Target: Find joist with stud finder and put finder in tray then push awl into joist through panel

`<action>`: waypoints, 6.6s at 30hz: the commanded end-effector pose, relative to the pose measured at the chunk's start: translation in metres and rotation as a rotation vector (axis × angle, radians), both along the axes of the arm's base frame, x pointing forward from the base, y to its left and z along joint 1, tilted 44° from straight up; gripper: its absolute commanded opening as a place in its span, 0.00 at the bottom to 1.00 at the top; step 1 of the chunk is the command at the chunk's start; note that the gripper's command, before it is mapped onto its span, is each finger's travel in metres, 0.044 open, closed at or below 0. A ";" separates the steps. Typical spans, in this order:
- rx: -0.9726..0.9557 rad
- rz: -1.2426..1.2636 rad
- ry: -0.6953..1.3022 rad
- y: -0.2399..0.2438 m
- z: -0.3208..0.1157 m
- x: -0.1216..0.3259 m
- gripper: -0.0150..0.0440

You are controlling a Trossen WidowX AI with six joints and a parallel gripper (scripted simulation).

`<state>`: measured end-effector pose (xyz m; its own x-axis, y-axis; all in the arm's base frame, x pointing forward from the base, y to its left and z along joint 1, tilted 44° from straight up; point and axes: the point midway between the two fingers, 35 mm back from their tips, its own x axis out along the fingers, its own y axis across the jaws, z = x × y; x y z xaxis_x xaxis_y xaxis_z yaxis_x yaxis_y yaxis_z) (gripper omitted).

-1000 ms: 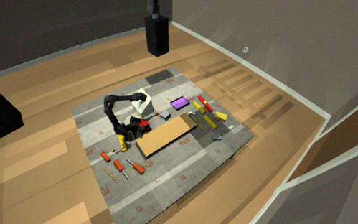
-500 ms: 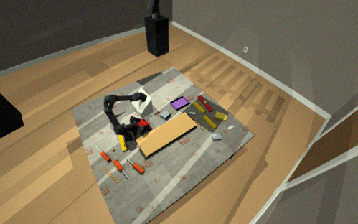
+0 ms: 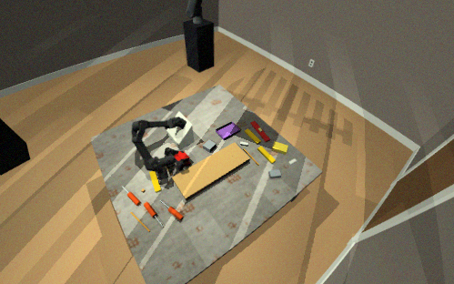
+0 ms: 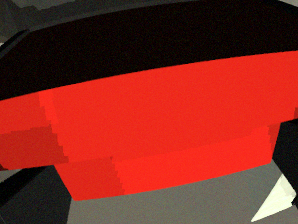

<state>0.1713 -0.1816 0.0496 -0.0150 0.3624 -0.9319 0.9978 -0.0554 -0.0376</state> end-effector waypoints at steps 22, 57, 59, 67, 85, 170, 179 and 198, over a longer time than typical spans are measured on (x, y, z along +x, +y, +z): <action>-0.015 0.001 0.000 -0.004 -0.001 0.000 0.90; -0.015 0.001 0.000 -0.004 -0.001 0.000 0.90; -0.015 0.001 0.000 -0.004 -0.001 0.000 0.90; -0.015 0.001 0.000 -0.004 -0.001 0.000 0.90; -0.015 0.001 0.000 -0.004 -0.001 0.000 0.90; -0.302 0.519 -0.097 0.033 0.044 0.004 1.00; -0.846 1.442 0.008 0.021 0.024 0.006 1.00; -1.024 1.718 0.159 0.021 0.025 0.004 1.00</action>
<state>0.1764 -0.1603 0.0736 0.2027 -0.6606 -0.7228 0.0406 0.7432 -0.6678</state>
